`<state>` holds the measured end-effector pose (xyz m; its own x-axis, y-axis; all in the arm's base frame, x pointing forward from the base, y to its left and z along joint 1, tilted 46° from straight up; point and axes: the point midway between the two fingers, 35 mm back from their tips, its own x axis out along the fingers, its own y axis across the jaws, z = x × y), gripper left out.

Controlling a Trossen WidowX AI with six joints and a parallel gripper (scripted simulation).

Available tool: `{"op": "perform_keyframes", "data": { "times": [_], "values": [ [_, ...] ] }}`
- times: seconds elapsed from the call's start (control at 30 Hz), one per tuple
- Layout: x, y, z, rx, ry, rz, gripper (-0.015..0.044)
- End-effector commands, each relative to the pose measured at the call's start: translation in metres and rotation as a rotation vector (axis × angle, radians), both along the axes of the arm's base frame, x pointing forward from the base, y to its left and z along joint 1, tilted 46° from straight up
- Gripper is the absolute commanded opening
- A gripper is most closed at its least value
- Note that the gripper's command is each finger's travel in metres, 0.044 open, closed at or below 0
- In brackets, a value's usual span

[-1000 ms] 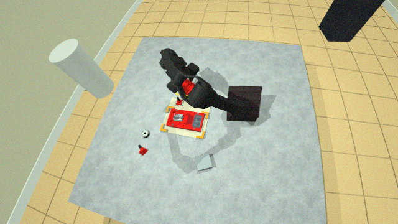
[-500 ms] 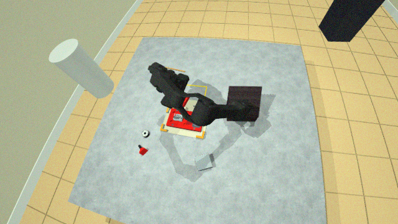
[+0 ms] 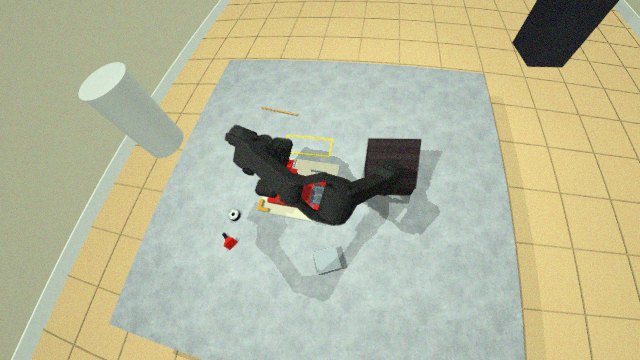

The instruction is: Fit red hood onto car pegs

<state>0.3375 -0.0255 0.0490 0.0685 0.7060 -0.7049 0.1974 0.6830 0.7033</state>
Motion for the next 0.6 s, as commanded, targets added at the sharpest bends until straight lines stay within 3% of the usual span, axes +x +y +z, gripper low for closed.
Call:
{"op": "perform_keyframes", "data": {
  "times": [0.0,0.57],
  "values": [
    [0.000,0.000,-0.001,0.005,-0.009,0.002,0.0000],
    [0.002,0.038,-0.031,0.008,-0.008,0.002,0.0000]
  ]
}}
